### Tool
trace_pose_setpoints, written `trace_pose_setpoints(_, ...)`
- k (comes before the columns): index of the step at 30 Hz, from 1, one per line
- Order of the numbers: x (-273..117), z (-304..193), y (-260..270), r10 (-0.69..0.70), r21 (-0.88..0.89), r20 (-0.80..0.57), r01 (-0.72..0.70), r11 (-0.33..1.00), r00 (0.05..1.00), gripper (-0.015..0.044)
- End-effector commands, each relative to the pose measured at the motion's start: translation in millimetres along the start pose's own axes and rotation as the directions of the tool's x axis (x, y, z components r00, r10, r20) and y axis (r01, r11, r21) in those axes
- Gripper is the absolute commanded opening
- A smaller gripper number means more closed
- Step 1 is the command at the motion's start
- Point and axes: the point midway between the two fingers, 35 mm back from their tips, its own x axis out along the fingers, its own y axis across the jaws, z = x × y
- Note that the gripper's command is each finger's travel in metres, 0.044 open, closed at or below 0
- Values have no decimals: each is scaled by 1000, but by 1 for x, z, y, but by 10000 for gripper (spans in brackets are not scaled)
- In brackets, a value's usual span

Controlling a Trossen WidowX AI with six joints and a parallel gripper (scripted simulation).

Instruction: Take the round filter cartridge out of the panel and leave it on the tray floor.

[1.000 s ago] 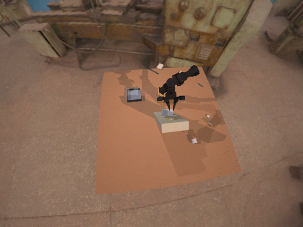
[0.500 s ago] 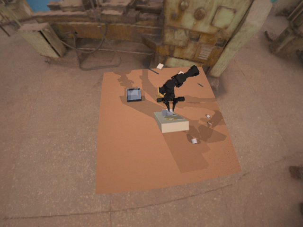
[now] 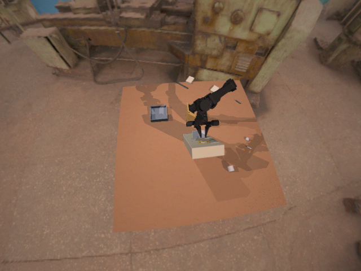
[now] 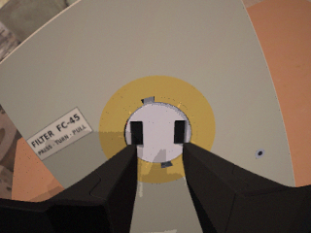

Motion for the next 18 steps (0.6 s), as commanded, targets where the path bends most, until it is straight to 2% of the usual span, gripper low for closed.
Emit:
trace_pose_setpoints(1, 7, -3, -3, -6, 11, -4, 6, 1000, 1000, 117)
trace_pose_setpoints(18, 25, -5, -2, 2, 12, 0, -2, 1000, 1000, 117)
